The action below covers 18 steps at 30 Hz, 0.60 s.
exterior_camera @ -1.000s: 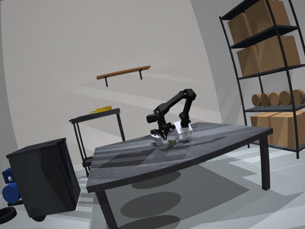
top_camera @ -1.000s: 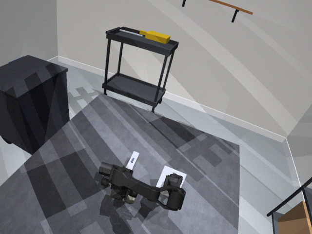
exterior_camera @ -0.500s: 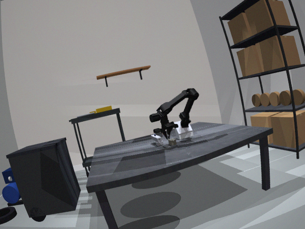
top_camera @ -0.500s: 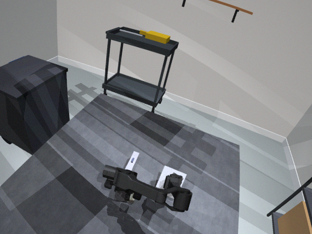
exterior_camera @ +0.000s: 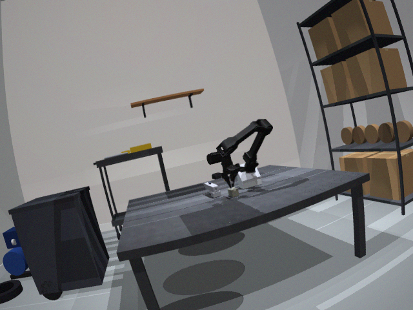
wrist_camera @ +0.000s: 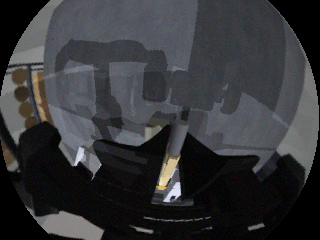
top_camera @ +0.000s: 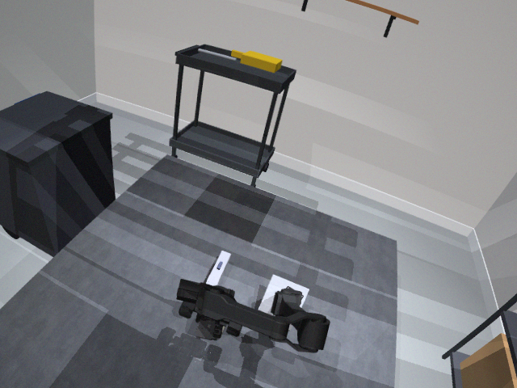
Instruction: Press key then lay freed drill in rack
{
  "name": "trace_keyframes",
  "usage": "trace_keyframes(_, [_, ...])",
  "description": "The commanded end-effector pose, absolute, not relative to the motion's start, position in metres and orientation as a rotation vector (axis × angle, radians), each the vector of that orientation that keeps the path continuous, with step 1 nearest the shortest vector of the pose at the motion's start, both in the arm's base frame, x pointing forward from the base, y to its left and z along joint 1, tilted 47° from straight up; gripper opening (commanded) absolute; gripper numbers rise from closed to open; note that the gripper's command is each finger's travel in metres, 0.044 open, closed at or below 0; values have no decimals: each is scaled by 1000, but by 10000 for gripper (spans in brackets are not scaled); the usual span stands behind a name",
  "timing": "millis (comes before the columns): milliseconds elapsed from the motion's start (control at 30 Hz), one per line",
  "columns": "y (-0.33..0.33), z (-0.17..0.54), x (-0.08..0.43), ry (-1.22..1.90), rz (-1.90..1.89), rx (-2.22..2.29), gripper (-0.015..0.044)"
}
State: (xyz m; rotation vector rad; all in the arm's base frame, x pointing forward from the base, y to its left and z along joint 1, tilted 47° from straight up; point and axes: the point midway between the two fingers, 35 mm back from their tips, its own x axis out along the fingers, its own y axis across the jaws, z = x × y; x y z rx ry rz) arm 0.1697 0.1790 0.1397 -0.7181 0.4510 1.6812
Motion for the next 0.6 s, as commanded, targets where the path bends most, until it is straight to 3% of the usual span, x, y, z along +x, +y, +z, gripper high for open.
trace_keyframes(0, [178, 139, 162, 463, 1680, -716, 0])
trace_keyframes(567, [185, 131, 148, 462, 1680, -716, 0])
